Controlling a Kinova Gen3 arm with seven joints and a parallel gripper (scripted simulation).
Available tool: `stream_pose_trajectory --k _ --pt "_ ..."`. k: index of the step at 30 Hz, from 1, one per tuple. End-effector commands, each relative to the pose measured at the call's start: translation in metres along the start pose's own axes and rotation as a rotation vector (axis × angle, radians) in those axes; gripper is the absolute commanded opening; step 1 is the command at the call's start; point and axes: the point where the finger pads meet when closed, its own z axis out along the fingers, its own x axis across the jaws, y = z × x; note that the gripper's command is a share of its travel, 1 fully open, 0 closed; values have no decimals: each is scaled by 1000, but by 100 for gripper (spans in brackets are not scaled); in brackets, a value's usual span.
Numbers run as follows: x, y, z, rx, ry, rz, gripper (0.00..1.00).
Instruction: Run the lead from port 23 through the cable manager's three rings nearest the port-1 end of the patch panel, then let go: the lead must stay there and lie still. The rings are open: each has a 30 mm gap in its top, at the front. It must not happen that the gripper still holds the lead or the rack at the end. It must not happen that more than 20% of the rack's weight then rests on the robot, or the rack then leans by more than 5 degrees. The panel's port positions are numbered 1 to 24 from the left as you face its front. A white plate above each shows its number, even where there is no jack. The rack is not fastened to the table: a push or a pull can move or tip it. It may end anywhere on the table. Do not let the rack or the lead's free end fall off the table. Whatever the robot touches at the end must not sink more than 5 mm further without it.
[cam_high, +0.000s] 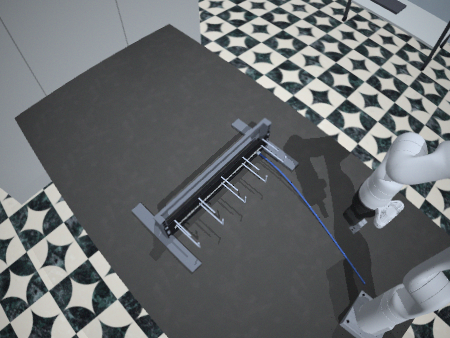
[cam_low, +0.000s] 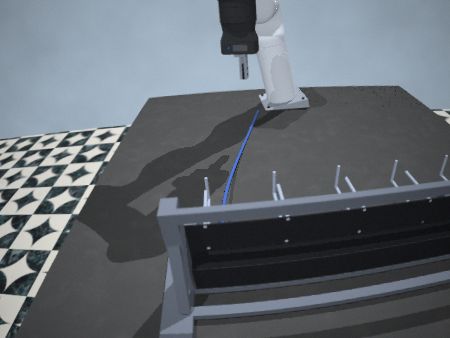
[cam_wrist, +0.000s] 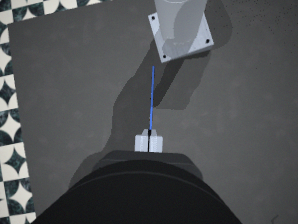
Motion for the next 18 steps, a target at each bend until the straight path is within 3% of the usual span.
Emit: stream_pose_trajectory --k 1,3,4,18 --pt "0 0 0 0 2 1 0" --pt "0 0 0 0 2 1 0" --pt "0 0 0 0 2 1 67" --pt "0 0 0 0 2 1 67"
